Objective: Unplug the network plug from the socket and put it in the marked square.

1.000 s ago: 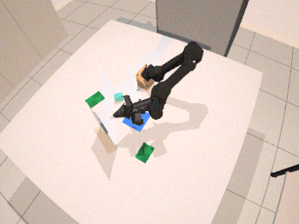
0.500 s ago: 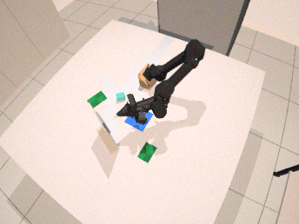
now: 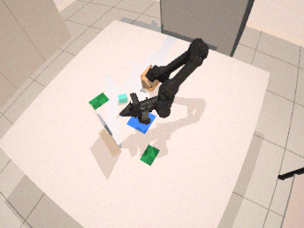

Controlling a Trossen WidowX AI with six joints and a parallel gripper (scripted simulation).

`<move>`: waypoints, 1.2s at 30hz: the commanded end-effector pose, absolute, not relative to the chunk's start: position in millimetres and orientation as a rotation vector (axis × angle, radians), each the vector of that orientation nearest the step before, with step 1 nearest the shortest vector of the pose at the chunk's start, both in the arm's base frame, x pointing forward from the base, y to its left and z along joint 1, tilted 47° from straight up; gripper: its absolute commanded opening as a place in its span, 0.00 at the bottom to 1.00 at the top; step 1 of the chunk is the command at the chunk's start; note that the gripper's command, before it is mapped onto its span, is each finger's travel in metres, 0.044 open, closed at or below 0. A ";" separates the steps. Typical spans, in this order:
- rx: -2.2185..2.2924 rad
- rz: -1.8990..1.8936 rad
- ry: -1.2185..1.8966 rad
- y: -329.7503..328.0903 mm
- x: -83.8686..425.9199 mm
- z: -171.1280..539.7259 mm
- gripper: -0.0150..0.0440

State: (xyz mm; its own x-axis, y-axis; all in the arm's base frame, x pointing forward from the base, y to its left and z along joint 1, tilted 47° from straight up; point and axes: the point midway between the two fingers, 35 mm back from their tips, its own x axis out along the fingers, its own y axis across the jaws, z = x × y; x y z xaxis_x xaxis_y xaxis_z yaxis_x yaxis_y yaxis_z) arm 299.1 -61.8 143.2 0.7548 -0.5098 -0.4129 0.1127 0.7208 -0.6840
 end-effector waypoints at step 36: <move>-0.890 0.163 0.743 -65.2 274.4 114.9 0.25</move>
